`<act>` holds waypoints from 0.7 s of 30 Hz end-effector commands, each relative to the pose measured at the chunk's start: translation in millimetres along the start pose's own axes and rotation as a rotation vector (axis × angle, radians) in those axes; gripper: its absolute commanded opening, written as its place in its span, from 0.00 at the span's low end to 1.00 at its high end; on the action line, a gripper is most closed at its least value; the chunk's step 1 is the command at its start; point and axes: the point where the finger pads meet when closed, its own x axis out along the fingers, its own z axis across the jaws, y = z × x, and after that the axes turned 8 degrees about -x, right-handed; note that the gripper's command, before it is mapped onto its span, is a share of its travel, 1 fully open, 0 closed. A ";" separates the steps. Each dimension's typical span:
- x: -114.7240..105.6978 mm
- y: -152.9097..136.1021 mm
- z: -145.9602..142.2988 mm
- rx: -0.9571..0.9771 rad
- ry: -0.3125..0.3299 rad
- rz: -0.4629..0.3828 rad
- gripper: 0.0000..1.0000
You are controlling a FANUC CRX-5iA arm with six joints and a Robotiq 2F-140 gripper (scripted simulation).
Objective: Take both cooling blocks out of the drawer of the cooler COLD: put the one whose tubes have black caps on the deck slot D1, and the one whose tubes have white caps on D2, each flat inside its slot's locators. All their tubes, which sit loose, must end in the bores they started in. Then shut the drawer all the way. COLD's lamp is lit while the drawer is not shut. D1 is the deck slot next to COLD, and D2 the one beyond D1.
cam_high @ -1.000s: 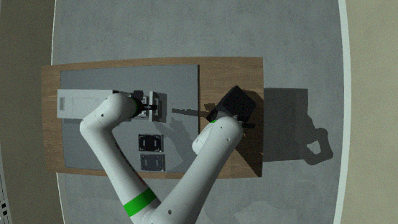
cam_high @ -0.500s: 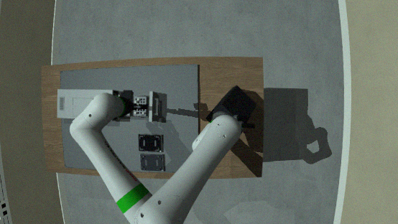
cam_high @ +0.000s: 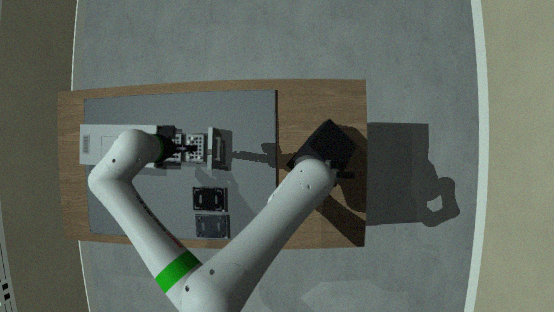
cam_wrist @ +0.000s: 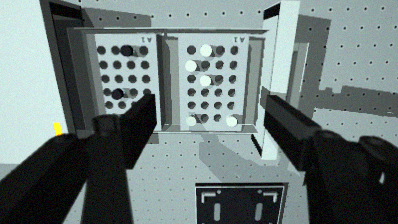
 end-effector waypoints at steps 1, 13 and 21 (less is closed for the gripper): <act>-1.1 0.3 0.4 -0.001 0.001 0.002 0.66; 2.9 0.0 2.9 -0.001 0.001 0.002 0.66; 13.6 -0.2 4.2 -0.001 0.001 0.002 0.66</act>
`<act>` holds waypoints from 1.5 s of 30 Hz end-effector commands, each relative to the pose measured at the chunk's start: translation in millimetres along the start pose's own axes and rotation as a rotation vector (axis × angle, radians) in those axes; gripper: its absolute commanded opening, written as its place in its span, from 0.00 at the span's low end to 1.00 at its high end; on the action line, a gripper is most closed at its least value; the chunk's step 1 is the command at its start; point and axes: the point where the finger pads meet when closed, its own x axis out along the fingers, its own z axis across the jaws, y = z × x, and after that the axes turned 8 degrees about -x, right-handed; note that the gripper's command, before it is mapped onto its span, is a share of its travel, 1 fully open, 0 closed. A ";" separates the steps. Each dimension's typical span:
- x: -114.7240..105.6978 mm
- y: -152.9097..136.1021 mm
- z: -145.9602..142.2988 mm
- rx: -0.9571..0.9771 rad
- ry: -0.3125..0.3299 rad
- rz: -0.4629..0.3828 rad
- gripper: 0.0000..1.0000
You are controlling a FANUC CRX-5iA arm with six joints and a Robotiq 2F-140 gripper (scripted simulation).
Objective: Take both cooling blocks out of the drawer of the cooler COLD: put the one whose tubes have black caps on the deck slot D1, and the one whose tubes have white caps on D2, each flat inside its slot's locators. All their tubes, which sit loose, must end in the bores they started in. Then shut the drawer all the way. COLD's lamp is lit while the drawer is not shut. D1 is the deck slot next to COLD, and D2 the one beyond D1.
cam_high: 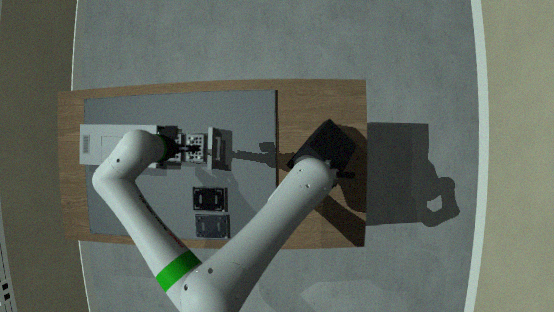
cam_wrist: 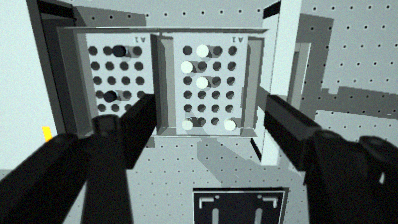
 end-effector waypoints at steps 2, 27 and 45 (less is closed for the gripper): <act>3.6 0.3 0.2 0.000 0.001 0.001 0.66; 31.6 0.1 1.5 0.000 0.001 0.001 0.66; 52.9 0.1 1.9 0.000 0.001 0.001 0.66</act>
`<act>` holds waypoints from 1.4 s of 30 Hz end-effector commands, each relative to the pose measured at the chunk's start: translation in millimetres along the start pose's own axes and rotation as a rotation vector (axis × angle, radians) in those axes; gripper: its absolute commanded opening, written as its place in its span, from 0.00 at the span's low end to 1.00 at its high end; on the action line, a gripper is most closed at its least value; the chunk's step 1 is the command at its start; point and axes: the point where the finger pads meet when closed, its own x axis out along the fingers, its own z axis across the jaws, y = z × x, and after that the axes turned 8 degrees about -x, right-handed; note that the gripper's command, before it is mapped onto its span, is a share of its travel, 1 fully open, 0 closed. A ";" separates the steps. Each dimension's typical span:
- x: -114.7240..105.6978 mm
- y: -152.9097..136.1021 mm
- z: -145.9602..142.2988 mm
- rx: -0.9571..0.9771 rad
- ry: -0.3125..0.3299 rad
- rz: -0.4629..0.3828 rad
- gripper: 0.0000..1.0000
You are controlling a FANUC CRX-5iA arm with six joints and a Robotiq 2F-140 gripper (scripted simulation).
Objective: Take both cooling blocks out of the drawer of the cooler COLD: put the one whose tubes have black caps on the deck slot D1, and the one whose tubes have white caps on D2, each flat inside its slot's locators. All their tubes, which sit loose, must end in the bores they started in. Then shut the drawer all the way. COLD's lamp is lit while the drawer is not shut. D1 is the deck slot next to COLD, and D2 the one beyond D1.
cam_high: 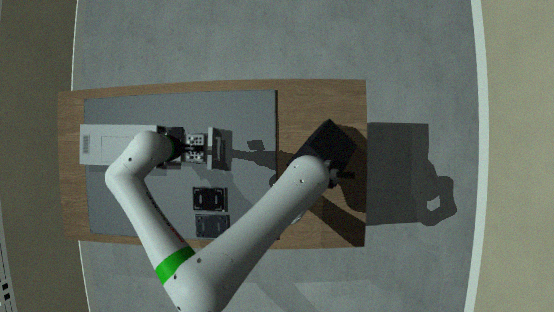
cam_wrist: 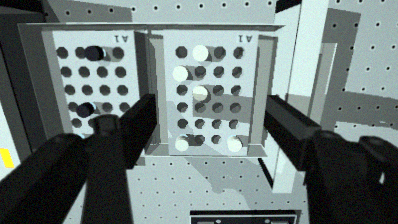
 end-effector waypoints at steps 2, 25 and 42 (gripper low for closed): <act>3.5 0.4 -0.3 0.000 0.001 0.001 0.66; 23.5 0.4 -0.1 0.000 0.001 0.001 0.66; 43.5 0.4 -0.1 0.000 0.001 0.001 0.66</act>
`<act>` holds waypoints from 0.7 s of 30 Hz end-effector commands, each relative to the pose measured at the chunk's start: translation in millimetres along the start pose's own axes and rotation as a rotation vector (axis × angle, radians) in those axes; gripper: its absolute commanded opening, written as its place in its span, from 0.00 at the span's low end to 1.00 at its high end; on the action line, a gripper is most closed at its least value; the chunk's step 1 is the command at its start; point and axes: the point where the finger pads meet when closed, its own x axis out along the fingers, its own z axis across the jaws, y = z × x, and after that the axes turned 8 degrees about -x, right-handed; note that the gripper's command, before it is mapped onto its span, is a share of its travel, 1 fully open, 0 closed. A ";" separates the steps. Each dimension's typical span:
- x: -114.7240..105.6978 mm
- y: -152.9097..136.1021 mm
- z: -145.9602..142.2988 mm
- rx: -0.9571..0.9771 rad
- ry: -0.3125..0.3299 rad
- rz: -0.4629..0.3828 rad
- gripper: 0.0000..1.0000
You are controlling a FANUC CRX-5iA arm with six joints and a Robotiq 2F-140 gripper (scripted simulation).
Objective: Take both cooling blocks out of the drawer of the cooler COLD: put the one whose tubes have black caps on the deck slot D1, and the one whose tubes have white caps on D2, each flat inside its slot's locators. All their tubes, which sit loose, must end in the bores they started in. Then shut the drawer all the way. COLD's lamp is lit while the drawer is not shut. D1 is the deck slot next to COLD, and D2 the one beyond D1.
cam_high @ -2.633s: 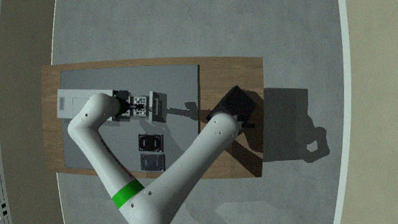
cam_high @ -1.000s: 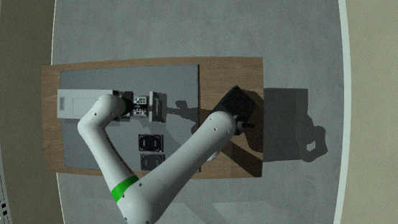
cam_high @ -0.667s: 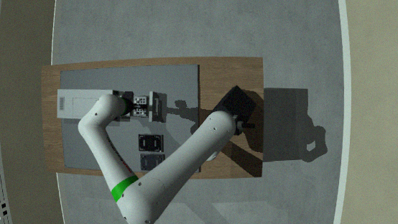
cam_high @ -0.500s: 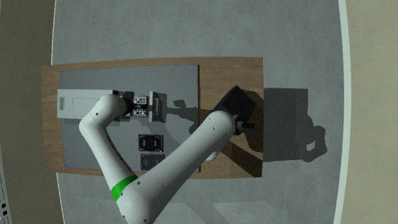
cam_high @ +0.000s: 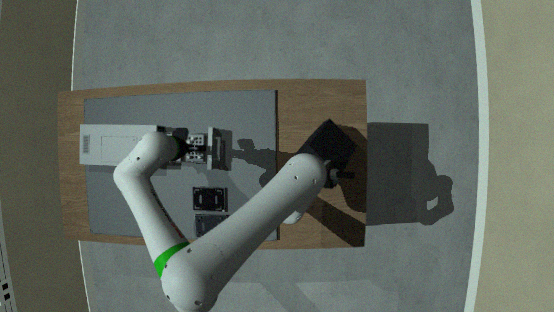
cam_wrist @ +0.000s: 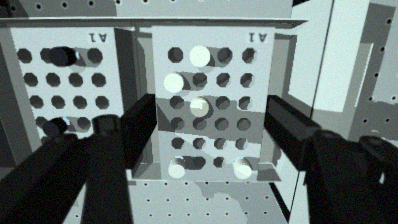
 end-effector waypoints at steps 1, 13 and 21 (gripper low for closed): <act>1.6 0.4 -0.4 0.000 0.001 0.001 0.66; 1.6 0.4 -0.3 0.000 0.001 0.001 0.64; 1.6 0.4 -0.4 0.000 0.001 0.001 0.55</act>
